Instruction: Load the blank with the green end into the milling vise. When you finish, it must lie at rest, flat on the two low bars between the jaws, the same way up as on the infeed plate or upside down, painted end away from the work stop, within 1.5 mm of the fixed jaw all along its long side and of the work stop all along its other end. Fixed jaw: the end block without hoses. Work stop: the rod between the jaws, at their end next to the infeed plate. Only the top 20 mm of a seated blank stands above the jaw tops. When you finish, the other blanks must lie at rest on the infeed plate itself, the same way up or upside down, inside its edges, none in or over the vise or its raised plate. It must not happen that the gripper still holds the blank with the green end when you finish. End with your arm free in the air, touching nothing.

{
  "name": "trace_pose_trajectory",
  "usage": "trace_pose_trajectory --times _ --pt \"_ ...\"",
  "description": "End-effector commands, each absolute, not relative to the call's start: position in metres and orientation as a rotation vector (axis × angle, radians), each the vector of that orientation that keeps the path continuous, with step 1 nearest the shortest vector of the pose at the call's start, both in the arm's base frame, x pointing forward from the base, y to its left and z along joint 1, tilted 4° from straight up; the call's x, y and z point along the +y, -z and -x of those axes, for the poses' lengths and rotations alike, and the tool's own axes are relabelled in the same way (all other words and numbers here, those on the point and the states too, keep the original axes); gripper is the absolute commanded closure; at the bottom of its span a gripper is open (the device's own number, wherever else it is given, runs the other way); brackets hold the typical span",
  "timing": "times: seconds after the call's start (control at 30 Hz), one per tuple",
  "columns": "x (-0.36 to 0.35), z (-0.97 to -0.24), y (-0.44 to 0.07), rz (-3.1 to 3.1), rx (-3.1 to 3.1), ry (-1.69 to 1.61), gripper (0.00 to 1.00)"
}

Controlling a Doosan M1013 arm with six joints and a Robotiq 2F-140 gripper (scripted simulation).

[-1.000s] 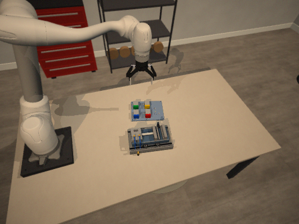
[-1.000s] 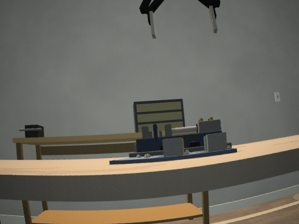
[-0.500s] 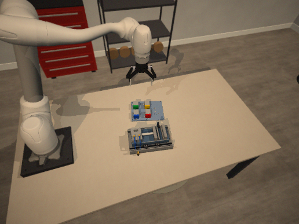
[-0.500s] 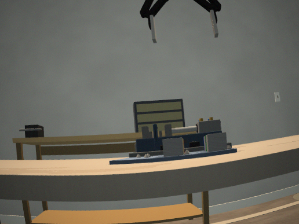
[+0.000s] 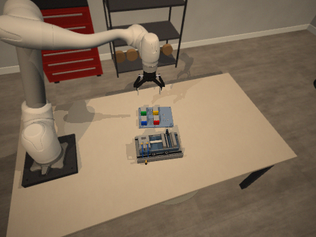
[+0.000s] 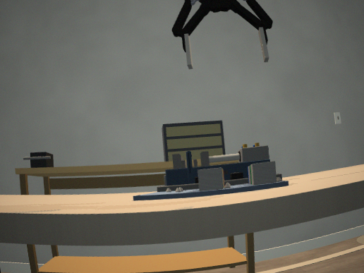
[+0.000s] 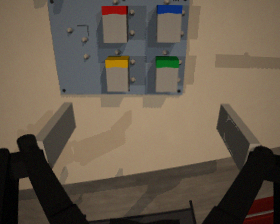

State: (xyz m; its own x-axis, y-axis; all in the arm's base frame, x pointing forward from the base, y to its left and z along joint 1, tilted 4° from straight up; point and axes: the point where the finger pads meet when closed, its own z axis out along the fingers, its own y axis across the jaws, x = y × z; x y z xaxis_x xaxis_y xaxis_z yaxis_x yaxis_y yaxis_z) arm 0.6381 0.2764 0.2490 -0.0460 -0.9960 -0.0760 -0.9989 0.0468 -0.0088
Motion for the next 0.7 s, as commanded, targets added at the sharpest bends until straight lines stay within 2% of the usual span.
trace_pose_trajectory --times 0.0,0.67 --pt "0.2764 -0.6381 -0.2503 2.126 2.228 -0.071 0.0" --pt "0.2768 -0.6382 -0.2575 2.126 2.227 -0.071 0.0"
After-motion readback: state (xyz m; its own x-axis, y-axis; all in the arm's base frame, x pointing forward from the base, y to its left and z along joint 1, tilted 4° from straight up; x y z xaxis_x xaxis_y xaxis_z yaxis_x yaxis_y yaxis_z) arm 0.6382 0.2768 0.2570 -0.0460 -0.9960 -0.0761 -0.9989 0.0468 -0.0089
